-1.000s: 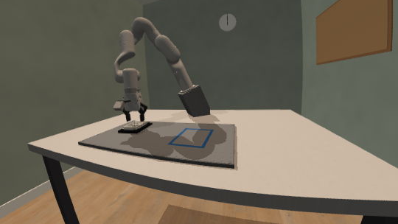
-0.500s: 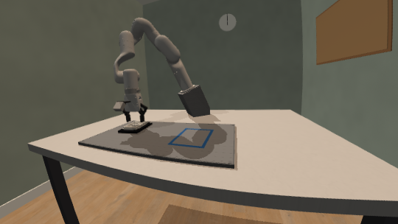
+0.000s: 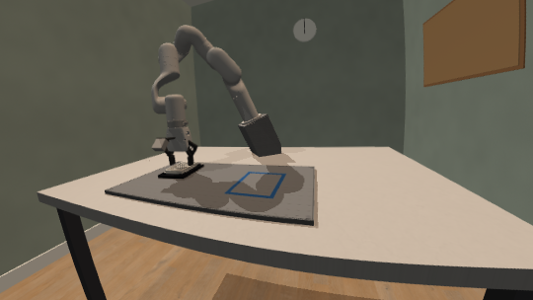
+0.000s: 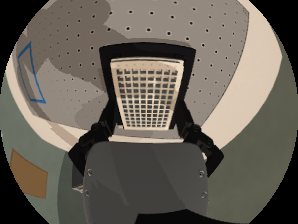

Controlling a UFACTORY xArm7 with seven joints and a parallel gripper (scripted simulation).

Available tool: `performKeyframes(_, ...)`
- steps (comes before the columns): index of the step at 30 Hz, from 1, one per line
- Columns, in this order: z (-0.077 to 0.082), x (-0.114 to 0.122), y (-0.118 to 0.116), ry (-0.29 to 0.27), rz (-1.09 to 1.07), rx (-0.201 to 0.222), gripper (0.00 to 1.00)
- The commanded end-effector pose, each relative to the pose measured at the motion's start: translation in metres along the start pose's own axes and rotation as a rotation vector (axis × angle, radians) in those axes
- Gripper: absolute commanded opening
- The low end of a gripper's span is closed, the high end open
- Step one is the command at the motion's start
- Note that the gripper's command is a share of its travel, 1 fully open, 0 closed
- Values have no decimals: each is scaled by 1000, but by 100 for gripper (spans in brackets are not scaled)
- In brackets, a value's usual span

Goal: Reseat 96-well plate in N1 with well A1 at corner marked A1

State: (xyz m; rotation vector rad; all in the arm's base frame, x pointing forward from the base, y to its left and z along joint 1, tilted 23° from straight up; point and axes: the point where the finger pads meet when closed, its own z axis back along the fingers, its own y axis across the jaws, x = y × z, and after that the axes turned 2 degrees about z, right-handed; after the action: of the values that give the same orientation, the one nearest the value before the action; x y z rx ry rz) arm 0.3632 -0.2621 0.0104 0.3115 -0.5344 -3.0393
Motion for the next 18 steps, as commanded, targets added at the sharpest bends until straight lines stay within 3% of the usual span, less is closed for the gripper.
performKeyframes(1,-2,-1,0,3,1,2,100)
performKeyframes(18,-10,-1,0,3,1,2,100)
